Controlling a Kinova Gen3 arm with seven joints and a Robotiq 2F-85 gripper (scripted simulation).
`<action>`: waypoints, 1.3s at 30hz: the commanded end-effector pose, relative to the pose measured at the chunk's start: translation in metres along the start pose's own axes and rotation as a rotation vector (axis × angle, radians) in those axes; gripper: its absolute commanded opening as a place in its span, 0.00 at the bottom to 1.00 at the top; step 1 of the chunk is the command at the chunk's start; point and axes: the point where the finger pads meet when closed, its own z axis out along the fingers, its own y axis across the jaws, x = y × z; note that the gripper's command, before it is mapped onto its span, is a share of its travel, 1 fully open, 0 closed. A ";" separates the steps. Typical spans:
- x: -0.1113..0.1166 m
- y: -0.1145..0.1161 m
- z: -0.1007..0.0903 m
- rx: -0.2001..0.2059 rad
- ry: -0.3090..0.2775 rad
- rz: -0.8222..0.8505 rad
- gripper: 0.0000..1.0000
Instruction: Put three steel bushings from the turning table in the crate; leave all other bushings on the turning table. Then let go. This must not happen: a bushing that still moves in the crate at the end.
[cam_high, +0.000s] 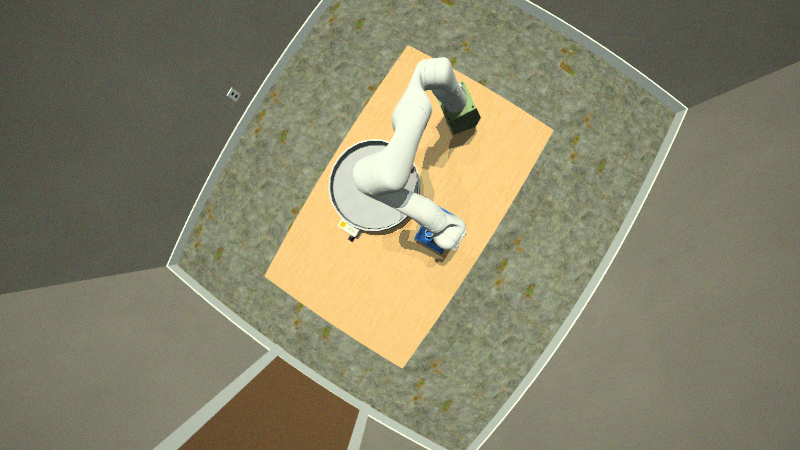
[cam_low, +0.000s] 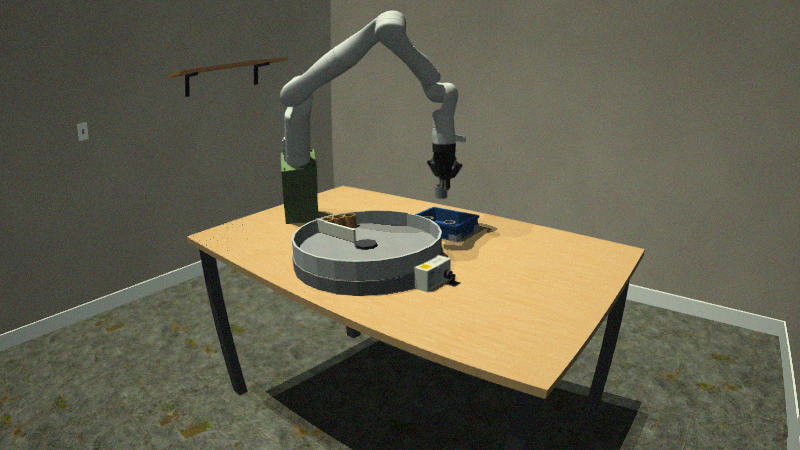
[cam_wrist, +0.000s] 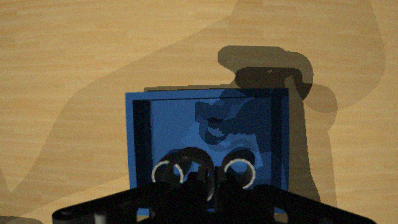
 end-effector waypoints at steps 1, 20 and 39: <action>0.001 0.000 0.000 -0.001 0.001 -0.001 0.00; 0.002 -0.001 0.030 0.000 0.002 -0.002 0.00; 0.002 -0.001 0.056 0.001 0.002 -0.004 0.00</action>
